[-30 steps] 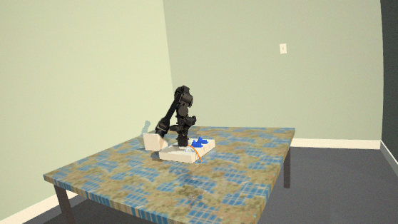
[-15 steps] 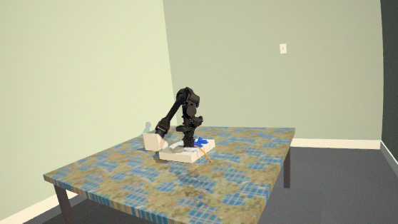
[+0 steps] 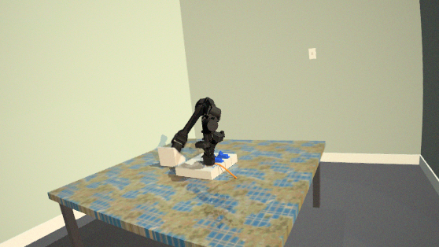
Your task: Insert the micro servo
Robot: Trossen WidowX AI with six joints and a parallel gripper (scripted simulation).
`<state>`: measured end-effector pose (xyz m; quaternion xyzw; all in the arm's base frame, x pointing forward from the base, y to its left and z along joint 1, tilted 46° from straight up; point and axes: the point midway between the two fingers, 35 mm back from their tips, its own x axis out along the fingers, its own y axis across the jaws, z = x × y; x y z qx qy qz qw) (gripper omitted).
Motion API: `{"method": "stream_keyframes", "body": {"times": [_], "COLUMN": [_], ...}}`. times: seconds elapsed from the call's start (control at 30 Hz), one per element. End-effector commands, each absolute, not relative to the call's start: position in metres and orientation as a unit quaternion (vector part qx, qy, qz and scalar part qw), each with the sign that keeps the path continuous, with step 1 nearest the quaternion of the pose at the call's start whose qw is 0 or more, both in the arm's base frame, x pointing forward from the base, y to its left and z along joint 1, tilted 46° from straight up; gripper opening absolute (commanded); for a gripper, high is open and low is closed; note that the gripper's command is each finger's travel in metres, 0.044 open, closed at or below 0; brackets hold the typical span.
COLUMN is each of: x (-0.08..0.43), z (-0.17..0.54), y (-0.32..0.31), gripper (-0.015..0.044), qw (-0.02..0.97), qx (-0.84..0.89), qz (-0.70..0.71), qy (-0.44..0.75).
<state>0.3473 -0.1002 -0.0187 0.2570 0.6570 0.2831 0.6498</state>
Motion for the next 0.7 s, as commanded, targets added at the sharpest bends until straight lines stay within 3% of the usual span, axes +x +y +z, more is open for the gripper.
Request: {"method": "stream_keyframes", "body": {"times": [0.0,0.67], "x": [0.3477,0.3476], "z": [-0.0197,-0.0264], "y": [-0.1019,-0.0951], "gripper": [0.0,0.0], "qw": [0.653,0.653], "qx": [0.261,0.261], "qz": [0.279,0.279], "qy": [0.654,0.654]}}
